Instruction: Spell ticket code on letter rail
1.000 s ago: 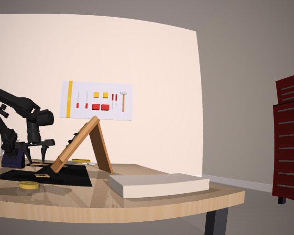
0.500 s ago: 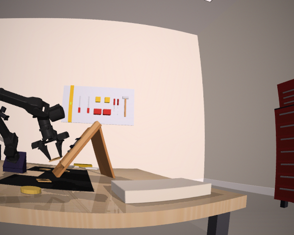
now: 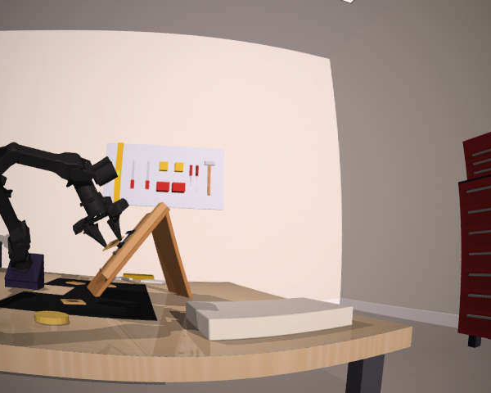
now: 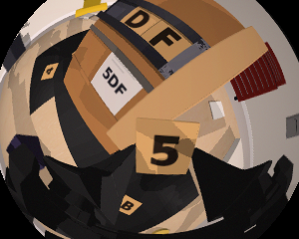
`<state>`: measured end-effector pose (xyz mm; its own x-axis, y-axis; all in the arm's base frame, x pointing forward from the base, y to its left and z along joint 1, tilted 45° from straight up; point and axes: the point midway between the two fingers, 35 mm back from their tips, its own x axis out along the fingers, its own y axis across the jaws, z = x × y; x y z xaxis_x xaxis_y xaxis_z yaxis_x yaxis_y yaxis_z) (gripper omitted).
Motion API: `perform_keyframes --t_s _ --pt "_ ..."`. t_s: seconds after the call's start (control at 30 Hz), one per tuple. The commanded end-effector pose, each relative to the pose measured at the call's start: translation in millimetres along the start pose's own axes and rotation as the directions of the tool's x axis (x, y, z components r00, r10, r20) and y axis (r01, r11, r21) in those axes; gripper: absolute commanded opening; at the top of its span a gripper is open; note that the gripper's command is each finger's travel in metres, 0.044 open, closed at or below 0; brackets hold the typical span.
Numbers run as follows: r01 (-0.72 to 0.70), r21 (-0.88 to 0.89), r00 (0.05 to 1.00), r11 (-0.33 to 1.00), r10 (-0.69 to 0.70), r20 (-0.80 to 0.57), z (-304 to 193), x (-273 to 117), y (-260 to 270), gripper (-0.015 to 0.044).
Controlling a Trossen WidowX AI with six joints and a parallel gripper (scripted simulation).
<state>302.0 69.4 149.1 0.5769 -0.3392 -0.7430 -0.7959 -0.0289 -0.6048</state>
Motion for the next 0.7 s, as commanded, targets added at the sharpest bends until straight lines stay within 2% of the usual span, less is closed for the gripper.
perform_keyframes --t_s 0.0,0.37,0.53,0.67 --pt "0.008 0.045 0.999 0.999 -0.01 0.041 19 -4 -1 0.0" --pt "0.004 0.163 0.992 0.987 -0.025 0.126 70 -6 6 0.0" --pt "0.024 0.067 0.991 0.997 -0.033 0.133 91 -6 19 0.0" --pt "0.024 0.105 0.991 0.994 -0.037 0.129 106 -4 24 0.0"
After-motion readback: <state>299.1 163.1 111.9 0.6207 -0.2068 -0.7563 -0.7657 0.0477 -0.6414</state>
